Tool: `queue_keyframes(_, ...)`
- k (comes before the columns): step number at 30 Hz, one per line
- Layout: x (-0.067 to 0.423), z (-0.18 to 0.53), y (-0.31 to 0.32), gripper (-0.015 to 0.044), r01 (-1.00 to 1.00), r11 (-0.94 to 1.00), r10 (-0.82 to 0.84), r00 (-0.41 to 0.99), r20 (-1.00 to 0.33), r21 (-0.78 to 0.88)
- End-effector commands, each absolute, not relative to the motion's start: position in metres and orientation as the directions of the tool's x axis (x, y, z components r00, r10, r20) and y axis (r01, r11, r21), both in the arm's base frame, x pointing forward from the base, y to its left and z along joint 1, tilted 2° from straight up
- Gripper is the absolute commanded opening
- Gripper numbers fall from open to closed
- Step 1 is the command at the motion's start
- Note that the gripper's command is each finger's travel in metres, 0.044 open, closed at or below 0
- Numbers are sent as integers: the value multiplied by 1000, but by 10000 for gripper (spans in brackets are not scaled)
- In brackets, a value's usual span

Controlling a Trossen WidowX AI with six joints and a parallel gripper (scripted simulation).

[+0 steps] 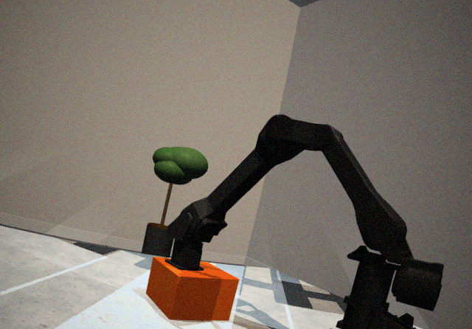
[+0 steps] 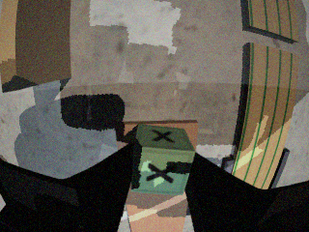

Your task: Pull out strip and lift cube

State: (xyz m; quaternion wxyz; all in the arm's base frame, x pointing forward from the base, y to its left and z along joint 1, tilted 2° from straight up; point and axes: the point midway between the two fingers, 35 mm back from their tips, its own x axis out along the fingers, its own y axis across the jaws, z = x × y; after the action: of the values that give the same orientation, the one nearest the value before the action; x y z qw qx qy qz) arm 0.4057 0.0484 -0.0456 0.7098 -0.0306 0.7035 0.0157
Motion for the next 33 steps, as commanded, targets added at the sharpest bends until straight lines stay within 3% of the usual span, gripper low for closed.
queue_keyframes(1, 399, -39, 48, 0, -63, 998, -19, 11, -1000, -20)
queue_keyframes(33, 303, -5, 37, 0, -62, 998, -20, 3, -1000, -20)
